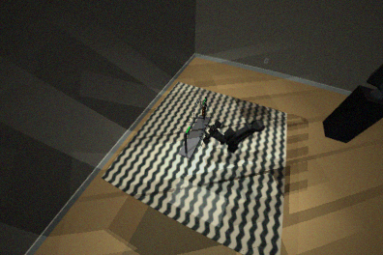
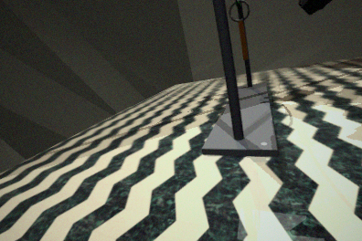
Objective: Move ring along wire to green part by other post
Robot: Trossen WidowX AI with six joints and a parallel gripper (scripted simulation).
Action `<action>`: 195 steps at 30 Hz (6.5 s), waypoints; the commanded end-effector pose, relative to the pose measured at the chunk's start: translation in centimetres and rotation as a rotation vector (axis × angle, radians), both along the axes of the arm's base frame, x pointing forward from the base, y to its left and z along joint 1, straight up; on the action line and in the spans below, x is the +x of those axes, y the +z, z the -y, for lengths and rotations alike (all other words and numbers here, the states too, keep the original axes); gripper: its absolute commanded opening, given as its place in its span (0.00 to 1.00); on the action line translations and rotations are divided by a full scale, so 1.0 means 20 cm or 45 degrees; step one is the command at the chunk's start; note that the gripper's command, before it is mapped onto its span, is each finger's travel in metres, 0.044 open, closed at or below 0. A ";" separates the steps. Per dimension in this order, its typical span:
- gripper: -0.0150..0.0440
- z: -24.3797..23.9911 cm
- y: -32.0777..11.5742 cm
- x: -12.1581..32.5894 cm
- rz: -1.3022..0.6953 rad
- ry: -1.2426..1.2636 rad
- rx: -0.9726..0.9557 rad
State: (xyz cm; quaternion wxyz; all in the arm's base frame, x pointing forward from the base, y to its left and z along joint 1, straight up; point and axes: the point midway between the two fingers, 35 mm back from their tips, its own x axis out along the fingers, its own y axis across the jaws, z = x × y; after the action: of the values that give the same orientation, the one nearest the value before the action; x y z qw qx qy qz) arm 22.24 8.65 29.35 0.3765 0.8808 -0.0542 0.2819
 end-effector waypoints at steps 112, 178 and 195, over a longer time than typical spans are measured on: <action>0.53 1.24 -0.77 0.38 -0.184 -0.956 -2.882; 0.00 1.22 -0.75 0.55 -0.173 -0.963 -2.887; 0.00 1.22 -0.66 0.55 -0.184 -0.967 -2.881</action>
State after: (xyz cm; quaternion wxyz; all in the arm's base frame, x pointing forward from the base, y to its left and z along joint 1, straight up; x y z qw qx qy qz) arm 33.17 -15.61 15.73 0.9999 -0.0085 -0.0066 -0.0073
